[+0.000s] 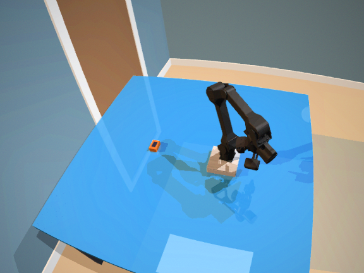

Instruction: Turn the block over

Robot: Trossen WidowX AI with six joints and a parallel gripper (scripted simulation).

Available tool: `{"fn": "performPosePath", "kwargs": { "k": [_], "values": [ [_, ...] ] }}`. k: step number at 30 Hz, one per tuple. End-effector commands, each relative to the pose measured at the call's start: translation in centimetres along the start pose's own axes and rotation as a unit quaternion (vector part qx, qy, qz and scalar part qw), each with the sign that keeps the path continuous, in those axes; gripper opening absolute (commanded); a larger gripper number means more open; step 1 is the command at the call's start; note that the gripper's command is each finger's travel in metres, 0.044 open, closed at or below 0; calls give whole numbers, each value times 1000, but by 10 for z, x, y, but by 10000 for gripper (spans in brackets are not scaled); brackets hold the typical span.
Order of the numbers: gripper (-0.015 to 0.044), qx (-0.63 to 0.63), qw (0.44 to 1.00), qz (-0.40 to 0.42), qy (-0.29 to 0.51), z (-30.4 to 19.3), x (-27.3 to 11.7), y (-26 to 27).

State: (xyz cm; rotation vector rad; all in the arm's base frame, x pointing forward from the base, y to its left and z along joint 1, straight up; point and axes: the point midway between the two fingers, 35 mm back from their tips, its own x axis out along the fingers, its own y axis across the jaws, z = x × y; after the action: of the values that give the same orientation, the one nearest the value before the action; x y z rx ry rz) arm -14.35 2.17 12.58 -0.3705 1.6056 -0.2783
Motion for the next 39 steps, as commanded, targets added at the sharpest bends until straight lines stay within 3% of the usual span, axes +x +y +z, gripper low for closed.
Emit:
{"fn": "performPosePath", "kwargs": {
  "k": [1, 10, 18, 29, 39],
  "values": [
    [426, -1, 1000, 1, 2, 0, -1, 1],
    [440, -34, 996, 65, 58, 7, -41, 79],
    [440, -26, 989, 120, 83, 55, -76, 146],
    [440, -36, 978, 196, 63, 182, -109, 205],
    [440, -38, 970, 240, 15, 330, -106, 192]
  ]
}}
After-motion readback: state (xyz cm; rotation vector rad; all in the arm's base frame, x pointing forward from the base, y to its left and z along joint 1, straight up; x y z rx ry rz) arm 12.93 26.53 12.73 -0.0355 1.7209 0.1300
